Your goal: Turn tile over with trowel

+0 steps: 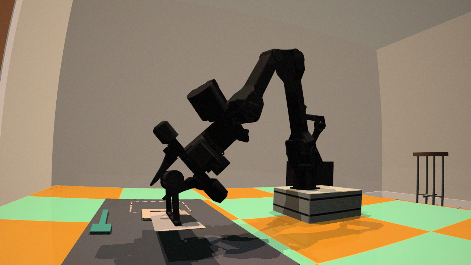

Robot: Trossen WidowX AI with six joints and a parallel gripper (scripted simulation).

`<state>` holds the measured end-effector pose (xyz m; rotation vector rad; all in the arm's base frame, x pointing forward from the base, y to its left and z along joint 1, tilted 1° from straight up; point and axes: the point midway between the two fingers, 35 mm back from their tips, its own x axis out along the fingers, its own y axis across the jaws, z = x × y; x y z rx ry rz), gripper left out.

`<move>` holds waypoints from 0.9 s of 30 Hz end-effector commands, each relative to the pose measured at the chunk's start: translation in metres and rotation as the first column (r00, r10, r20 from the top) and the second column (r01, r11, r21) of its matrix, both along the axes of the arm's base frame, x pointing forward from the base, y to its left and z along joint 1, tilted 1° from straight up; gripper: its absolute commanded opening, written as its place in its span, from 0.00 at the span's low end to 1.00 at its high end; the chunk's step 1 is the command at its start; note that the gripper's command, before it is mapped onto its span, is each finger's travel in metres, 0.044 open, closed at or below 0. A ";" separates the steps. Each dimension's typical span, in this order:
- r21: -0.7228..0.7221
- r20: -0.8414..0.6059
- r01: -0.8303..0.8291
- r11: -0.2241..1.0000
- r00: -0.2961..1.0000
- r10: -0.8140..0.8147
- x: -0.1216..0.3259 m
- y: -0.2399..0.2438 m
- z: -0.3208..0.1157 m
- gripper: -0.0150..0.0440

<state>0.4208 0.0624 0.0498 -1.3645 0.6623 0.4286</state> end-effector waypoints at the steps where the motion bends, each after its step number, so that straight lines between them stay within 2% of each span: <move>1: 0.010 0.027 -0.003 1.000 1.000 0.002 -0.003 -0.020 0.005 0.25; 7: 0.017 0.041 0.000 1.000 0.999 0.000 -0.011 -0.044 0.003 0.25; 27: 0.016 0.041 -0.001 1.000 0.999 0.000 -0.010 -0.050 -0.018 0.25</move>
